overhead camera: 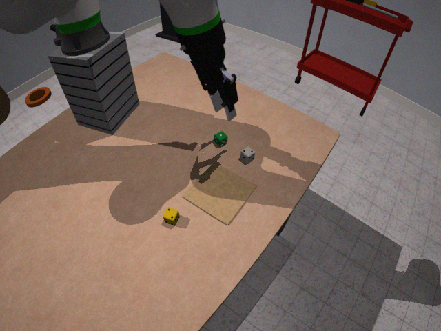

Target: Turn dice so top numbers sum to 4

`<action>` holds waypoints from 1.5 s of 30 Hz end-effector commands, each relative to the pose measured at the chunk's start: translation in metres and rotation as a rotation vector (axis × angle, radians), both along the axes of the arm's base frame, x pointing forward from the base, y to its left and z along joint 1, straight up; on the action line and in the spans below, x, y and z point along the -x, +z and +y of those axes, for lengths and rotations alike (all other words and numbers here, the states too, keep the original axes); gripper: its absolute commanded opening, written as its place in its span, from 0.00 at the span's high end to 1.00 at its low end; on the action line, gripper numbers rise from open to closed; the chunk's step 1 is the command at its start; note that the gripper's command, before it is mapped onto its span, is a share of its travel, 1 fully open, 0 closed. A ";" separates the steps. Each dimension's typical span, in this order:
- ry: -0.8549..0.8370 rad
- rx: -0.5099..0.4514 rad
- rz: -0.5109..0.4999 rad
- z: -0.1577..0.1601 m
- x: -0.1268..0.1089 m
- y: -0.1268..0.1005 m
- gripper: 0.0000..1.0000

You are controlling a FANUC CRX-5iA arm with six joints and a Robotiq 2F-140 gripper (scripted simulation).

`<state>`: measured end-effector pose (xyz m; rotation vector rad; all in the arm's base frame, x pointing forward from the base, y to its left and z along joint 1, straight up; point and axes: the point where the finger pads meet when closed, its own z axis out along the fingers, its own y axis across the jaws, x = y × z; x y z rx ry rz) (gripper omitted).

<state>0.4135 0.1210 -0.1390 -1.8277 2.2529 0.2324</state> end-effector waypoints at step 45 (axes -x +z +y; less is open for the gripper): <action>-0.614 0.243 0.154 0.007 0.002 -0.003 0.00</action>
